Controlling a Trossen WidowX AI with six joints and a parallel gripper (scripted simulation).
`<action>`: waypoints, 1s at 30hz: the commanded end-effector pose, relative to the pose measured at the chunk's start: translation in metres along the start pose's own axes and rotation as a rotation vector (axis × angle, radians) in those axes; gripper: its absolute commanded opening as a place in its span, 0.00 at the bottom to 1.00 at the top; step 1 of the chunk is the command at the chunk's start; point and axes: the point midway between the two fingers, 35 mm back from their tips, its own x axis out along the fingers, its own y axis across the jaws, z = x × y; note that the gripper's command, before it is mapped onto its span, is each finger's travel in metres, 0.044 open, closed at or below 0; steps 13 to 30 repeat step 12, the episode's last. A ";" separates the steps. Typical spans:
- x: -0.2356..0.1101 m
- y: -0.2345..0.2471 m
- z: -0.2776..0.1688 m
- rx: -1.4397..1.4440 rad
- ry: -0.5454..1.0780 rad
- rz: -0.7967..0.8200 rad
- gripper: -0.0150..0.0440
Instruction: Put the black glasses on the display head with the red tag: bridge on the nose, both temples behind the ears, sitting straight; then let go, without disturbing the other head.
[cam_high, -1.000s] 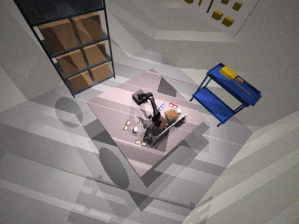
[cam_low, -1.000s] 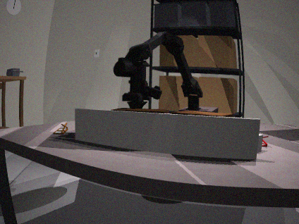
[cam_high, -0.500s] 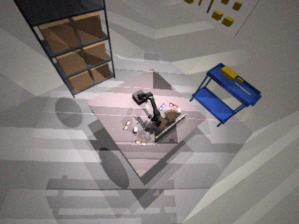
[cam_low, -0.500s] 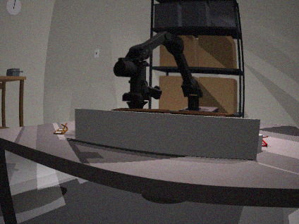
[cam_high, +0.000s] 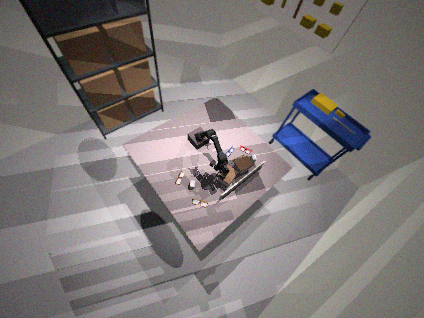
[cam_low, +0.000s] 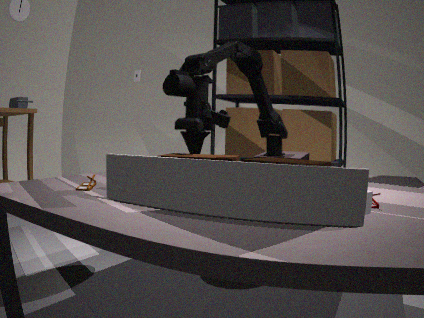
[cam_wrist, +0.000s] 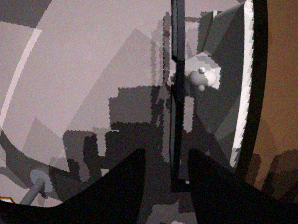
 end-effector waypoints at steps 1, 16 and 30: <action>-0.005 0.020 -0.001 0.001 0.002 0.006 0.44; -0.016 0.051 -0.001 0.001 0.002 0.008 0.44; -0.016 0.051 -0.001 0.001 0.002 0.008 0.44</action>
